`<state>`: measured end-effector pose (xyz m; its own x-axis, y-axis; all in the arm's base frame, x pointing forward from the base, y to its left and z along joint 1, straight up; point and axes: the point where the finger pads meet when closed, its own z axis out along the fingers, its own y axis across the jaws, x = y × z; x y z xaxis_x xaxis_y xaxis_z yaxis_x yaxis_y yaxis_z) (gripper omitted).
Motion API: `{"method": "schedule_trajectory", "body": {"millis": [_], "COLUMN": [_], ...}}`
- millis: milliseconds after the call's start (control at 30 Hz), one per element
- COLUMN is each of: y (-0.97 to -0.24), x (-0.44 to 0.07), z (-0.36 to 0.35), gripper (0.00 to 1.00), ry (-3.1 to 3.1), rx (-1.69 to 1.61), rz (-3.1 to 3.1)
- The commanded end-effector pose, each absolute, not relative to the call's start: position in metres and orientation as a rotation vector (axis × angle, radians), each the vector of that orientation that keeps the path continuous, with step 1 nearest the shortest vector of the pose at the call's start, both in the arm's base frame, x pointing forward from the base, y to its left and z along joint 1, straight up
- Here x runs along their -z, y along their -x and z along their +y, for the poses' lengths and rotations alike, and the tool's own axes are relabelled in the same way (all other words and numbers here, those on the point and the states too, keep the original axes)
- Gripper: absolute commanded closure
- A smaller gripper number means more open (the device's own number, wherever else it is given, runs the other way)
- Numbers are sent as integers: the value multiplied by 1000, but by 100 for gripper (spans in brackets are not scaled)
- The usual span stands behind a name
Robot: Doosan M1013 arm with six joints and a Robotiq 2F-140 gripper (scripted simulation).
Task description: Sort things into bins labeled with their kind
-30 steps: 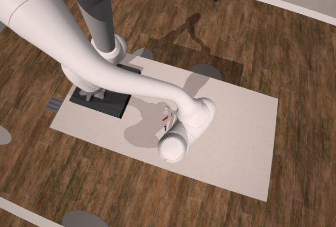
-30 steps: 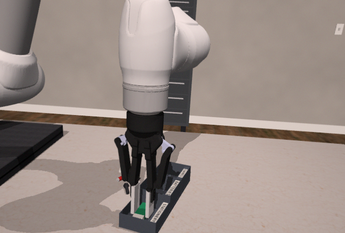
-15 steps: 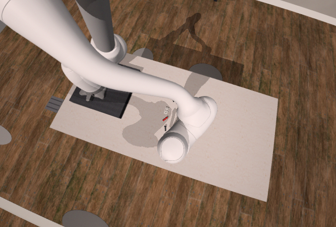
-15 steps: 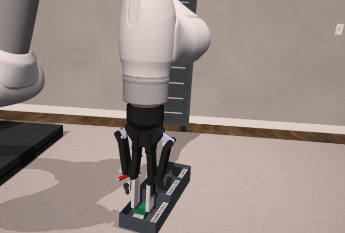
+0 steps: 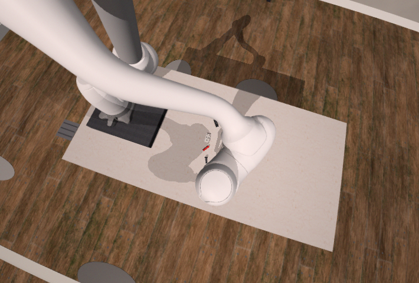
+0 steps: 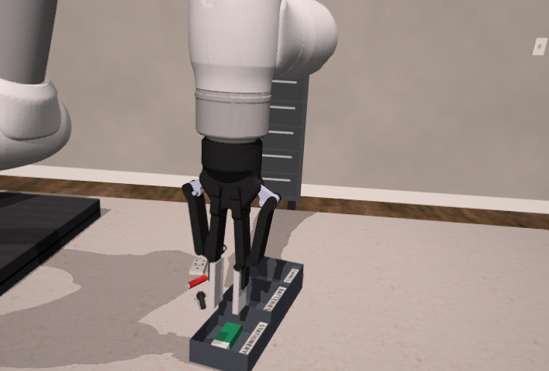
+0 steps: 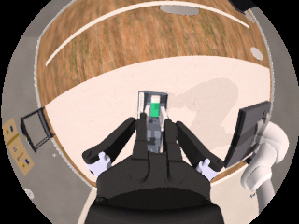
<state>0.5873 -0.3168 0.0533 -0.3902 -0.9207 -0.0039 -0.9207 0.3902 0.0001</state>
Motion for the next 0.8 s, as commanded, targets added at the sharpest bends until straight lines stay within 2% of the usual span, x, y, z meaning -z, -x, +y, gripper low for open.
{"method": "schedule_trajectory", "body": {"millis": [0,100,767], "y": [-587,-587,-574], "x": [-56,-56,-60], "z": [-317,-317,-167], "gripper": [82,82,83], "ry": [1733,1733,2634], "rx": [-4,-4,-1], "rz": [2616,2616,1710]}}
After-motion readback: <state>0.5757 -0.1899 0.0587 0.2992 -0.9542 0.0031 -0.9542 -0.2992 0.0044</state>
